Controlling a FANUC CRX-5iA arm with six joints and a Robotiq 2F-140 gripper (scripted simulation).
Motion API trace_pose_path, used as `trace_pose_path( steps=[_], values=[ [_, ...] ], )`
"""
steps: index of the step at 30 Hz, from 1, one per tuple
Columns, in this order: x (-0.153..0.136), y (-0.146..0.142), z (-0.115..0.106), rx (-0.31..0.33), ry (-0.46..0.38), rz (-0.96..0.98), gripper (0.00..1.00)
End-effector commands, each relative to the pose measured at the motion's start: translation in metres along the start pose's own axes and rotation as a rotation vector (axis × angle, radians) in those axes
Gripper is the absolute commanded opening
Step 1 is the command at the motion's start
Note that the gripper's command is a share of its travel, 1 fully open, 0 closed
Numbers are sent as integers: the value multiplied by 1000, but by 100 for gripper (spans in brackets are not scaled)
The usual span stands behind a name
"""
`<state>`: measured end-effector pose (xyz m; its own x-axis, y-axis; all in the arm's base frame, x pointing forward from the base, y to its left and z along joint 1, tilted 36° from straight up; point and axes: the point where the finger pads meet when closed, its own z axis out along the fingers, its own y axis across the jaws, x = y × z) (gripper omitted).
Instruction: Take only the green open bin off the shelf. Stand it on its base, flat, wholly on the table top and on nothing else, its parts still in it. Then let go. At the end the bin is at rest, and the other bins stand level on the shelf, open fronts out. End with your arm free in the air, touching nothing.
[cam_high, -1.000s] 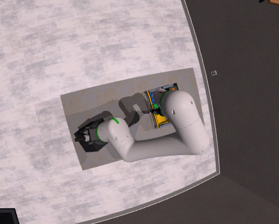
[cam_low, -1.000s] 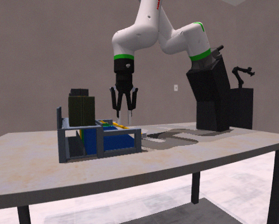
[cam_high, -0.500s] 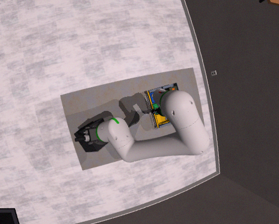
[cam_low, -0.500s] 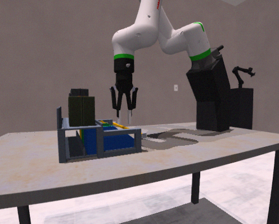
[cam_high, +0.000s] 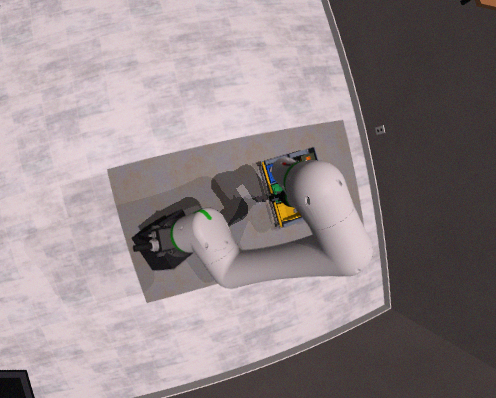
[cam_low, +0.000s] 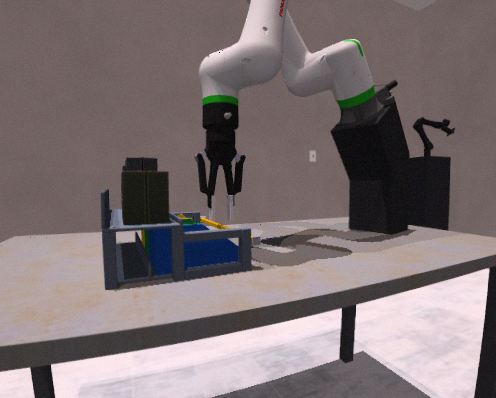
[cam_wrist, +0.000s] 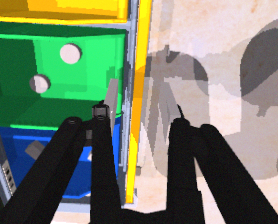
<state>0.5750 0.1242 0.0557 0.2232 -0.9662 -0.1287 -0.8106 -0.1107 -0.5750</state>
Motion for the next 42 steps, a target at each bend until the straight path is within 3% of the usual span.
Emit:
trace_pose_path(
  steps=[1,15,42],
  values=[
    [0,0,-1,0,0,0,28],
    [0,0,-1,0,0,0,28],
    [0,0,19,0,0,0,28]
  ],
)
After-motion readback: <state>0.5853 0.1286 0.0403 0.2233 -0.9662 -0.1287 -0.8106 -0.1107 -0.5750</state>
